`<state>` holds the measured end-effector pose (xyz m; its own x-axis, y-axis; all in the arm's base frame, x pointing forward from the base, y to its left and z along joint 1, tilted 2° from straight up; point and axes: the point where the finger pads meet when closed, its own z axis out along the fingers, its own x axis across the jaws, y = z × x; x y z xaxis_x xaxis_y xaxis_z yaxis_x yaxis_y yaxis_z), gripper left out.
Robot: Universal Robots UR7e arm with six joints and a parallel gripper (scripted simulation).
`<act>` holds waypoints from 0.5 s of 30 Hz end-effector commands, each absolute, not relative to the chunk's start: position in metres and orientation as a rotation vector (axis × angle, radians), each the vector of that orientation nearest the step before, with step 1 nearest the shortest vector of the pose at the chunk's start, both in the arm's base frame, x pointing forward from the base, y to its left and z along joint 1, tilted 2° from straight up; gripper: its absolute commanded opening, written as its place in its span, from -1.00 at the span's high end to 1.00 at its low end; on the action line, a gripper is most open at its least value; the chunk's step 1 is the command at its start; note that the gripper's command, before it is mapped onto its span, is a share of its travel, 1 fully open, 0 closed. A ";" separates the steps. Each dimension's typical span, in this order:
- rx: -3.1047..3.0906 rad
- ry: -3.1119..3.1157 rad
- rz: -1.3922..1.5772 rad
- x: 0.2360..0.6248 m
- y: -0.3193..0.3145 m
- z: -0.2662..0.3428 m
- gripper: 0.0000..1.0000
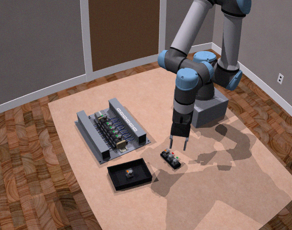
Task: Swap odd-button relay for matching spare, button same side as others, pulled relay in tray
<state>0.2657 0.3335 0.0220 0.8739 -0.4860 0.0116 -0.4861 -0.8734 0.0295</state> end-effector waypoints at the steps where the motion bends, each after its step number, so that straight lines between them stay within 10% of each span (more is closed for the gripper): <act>1: 2.927 -1.053 0.013 0.266 0.334 0.022 -1.00; 15: 2.881 -1.176 0.014 0.266 0.334 0.022 -1.00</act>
<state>0.2656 0.3337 0.0219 0.7691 -0.6389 0.0173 -0.6391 -0.7686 0.0270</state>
